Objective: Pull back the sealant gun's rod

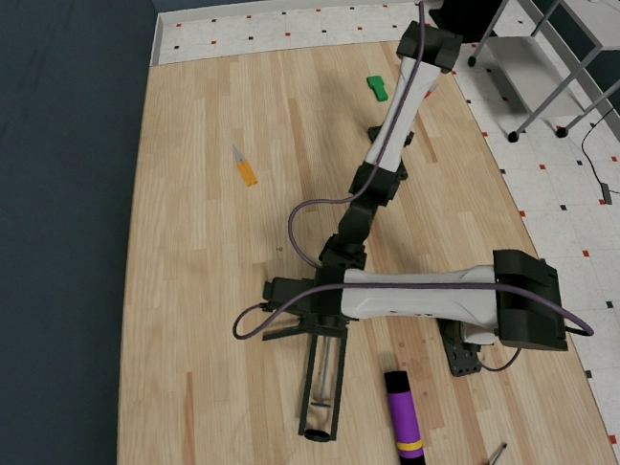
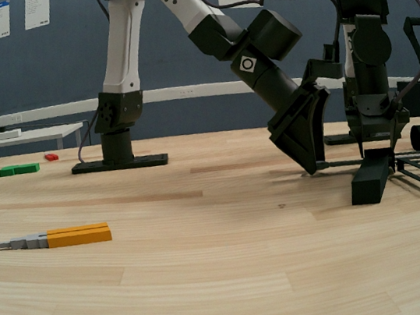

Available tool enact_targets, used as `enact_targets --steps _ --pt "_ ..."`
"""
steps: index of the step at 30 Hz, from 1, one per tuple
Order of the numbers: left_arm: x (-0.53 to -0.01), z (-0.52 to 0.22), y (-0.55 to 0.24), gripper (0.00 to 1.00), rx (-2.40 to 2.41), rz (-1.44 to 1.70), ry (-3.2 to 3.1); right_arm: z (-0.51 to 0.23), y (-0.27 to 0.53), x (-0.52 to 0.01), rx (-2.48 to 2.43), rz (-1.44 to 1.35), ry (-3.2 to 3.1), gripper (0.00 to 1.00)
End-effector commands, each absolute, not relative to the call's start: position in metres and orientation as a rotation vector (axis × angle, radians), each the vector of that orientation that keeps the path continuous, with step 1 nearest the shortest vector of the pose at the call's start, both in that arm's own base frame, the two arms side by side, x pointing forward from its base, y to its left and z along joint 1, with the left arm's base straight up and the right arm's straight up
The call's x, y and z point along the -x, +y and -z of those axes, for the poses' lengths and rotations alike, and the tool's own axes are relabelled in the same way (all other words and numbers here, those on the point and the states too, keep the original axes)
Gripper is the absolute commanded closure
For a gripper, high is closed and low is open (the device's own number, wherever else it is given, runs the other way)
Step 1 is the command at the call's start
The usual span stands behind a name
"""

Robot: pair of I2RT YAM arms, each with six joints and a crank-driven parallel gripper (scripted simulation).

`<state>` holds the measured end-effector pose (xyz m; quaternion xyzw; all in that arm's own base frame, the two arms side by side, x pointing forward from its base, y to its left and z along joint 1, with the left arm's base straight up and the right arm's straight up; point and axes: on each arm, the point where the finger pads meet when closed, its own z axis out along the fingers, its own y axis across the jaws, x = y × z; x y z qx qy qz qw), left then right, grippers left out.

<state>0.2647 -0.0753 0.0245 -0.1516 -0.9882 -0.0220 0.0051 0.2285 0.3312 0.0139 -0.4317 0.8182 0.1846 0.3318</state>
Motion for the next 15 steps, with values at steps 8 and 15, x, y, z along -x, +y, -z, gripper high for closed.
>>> enact_targets --steps 8,15 --pt "-0.2697 -0.0241 -0.0795 0.45 0.483 0.055 -3.122 -0.0154 0.3380 -0.2352 1.115 -0.480 2.123 0.56" --pt "-0.2697 -0.0241 -0.0795 0.45 0.483 0.055 -3.122 -0.0154 0.3372 -0.2340 1.115 -0.480 2.123 0.64"
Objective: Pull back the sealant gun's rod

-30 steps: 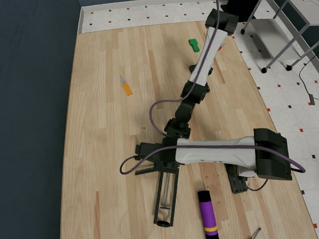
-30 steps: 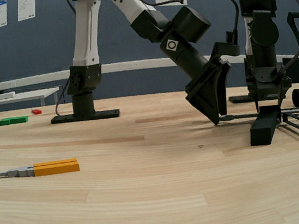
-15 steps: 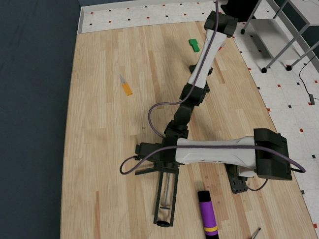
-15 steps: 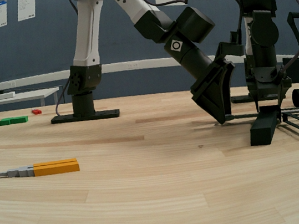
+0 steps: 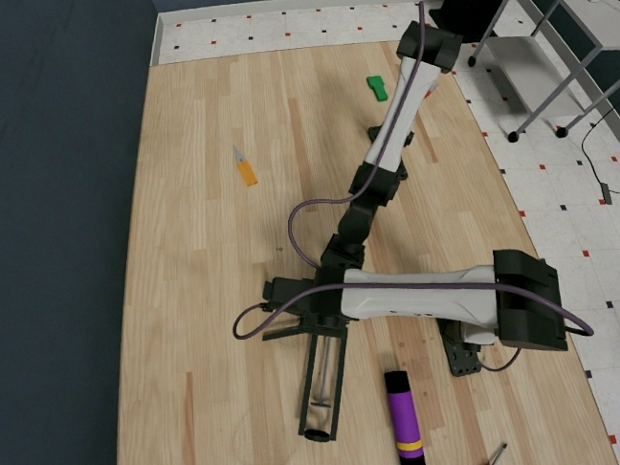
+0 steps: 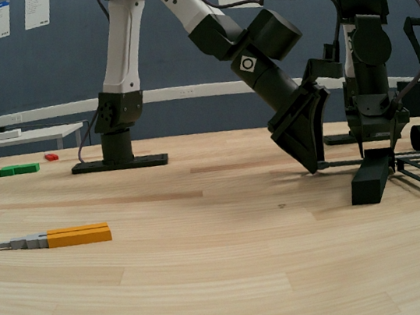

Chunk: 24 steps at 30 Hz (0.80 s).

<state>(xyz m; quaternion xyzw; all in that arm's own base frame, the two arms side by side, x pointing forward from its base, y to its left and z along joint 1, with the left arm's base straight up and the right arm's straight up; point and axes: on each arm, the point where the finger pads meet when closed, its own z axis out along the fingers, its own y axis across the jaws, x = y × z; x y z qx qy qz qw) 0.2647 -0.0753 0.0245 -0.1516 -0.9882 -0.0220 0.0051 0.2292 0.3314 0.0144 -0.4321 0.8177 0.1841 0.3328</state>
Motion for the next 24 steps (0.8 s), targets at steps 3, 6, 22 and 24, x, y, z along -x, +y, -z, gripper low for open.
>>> enact_targets --steps 3,6,22,24 --pt "-0.270 -0.024 -0.079 0.45 0.483 0.055 -3.122 -0.015 0.337 -0.234 1.115 -0.480 2.123 0.64" --pt "-0.270 -0.024 -0.079 0.45 0.483 0.055 -3.122 -0.015 0.336 -0.234 1.115 -0.480 2.123 0.64" --pt "-0.273 -0.024 -0.070 0.45 0.485 0.118 -3.125 -0.003 0.319 -0.227 1.137 -0.435 2.179 0.64" --pt "-0.273 -0.025 -0.067 0.45 0.485 0.140 -3.126 0.000 0.315 -0.225 1.143 -0.421 2.196 0.64"
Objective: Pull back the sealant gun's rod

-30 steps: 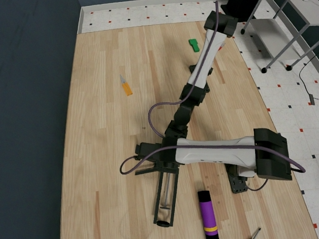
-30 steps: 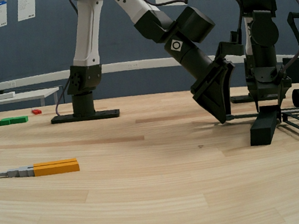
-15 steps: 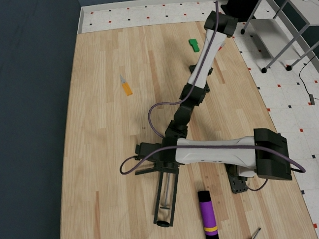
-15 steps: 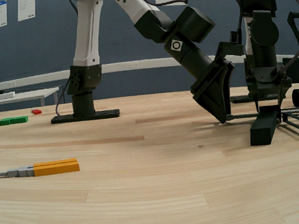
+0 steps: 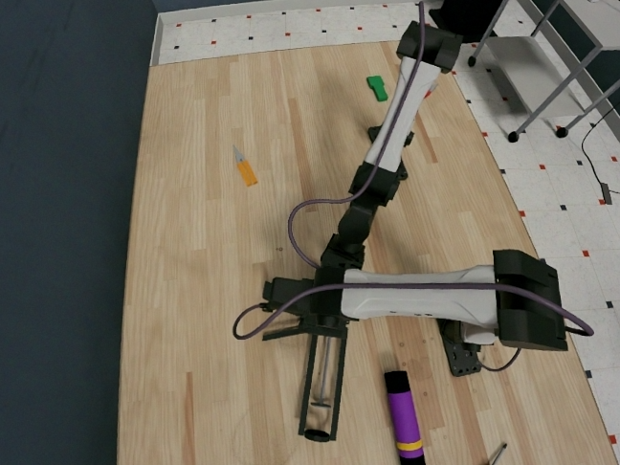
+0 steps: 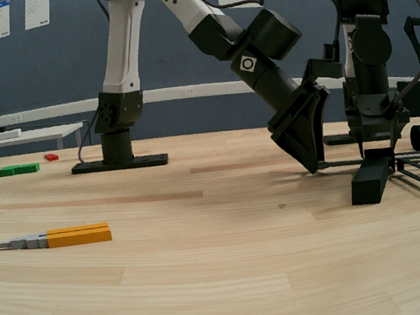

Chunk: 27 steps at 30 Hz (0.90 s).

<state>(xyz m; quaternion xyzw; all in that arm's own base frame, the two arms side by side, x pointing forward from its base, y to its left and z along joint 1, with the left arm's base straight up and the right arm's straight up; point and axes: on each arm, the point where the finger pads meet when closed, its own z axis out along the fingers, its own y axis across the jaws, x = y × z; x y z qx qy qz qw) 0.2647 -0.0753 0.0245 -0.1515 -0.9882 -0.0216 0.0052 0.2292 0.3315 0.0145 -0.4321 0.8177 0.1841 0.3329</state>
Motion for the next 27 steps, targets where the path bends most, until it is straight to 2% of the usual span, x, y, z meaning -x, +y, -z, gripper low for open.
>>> enact_targets --steps 1,17,27 --pt "-0.273 -0.025 -0.067 0.45 0.485 0.140 -3.126 0.000 0.315 -0.225 1.143 -0.421 2.196 0.64" --pt "-0.282 -0.025 -0.040 0.45 0.489 0.325 -3.129 0.015 0.271 -0.205 1.185 -0.340 2.290 0.64" --pt "-0.282 -0.025 -0.040 0.45 0.489 0.329 -3.129 0.015 0.243 -0.194 1.182 -0.343 2.293 0.64"
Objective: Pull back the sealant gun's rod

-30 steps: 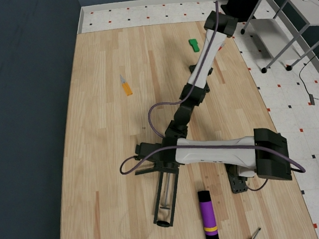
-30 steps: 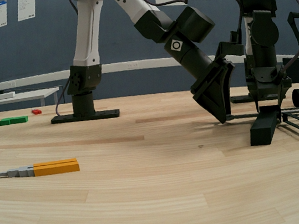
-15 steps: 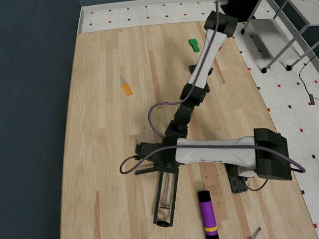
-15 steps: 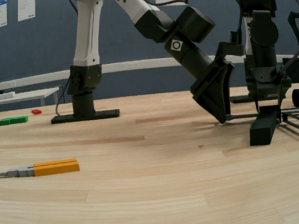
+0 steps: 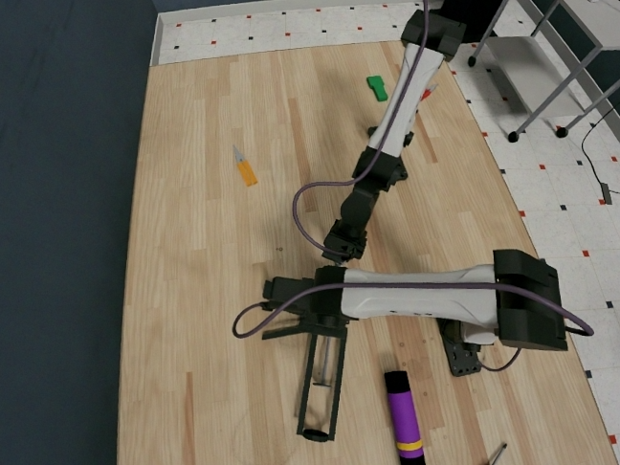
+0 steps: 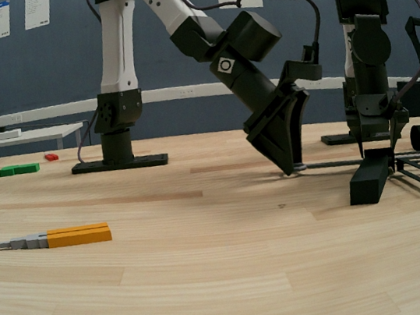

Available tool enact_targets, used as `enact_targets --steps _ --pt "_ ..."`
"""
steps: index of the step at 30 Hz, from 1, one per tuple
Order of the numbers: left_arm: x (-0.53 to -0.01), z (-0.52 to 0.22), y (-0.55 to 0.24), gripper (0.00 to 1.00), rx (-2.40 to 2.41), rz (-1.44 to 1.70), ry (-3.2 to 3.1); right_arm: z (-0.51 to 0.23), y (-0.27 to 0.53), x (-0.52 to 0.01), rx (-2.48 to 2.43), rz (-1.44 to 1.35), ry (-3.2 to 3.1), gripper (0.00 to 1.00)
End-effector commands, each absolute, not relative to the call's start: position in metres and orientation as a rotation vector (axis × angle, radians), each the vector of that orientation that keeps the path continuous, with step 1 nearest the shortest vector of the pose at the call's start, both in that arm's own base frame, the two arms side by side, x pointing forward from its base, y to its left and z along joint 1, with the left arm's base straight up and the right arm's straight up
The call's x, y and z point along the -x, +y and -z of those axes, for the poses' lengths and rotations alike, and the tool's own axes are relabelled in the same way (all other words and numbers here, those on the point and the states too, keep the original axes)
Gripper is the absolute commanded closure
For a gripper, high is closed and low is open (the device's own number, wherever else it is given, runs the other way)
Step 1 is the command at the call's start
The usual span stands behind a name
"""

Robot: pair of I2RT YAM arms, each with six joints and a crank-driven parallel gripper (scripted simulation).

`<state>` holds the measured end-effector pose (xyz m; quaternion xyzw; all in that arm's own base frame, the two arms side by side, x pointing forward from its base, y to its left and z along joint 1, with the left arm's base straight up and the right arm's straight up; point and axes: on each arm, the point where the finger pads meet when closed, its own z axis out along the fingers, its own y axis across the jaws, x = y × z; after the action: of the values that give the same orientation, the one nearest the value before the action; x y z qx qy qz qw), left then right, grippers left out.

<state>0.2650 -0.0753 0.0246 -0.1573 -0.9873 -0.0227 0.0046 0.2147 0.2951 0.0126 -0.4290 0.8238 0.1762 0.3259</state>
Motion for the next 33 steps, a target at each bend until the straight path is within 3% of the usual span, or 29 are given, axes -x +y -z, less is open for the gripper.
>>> enact_targets --steps 1,33 --pt "-0.282 -0.025 -0.040 0.45 0.489 0.329 -3.129 0.015 0.240 -0.193 1.182 -0.343 2.294 0.64" --pt "-0.280 -0.025 -0.044 0.45 0.489 0.296 -3.129 0.014 0.193 -0.174 1.175 -0.350 2.301 0.64"
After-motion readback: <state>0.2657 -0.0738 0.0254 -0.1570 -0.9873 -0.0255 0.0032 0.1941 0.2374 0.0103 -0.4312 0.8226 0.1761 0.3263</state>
